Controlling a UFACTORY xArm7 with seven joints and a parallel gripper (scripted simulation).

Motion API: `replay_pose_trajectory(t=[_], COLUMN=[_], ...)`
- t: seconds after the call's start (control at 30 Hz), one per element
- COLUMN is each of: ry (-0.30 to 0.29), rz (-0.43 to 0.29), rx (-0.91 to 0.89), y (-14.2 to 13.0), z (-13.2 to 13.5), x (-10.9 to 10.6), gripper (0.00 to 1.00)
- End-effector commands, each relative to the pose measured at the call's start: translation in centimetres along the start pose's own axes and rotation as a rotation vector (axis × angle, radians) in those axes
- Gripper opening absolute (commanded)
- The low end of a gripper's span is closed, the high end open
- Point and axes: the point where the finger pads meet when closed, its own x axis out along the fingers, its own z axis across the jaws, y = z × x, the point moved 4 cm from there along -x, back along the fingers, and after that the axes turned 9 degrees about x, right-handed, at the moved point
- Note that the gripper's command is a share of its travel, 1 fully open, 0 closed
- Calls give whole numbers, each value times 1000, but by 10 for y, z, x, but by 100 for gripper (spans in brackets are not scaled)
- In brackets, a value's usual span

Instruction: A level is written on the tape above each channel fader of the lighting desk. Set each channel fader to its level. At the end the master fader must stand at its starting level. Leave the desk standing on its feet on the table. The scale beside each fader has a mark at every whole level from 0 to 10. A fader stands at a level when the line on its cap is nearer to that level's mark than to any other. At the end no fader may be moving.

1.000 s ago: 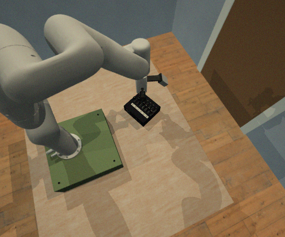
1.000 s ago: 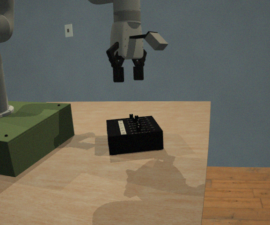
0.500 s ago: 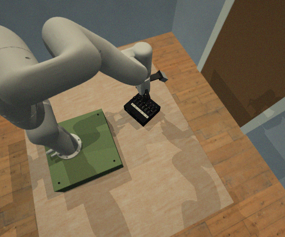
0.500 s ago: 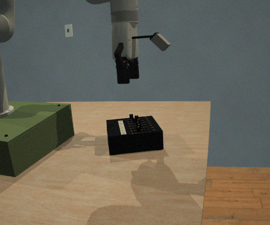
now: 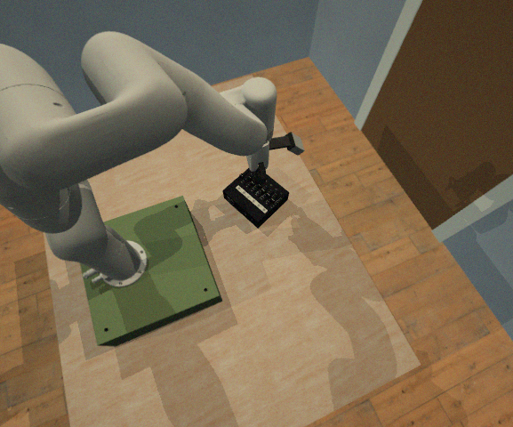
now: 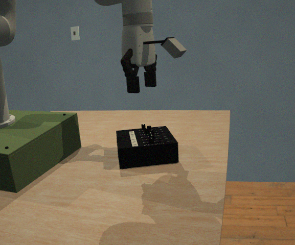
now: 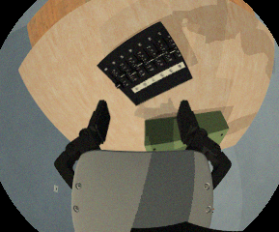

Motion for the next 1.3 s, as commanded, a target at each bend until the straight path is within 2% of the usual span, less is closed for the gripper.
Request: replay_pose_trajectory(t=[0.0,0.5,0.57,0.6,1.07,1.13,1.17,1.27], ry=[0,25,25,26,36,36,33,33], rz=[7,-21,-21,-25,-59,-59,-59,-62], rx=[116,895,895,1038,1693,1693,1836,1951], y=[2,16,16,17,29,29,29,31], z=[-3,-15,-15,-16,-22,-22,-23,-23], x=[1,28,28,30,61,61,62,66], gripper=[100,100,100,100,100,100,100,100])
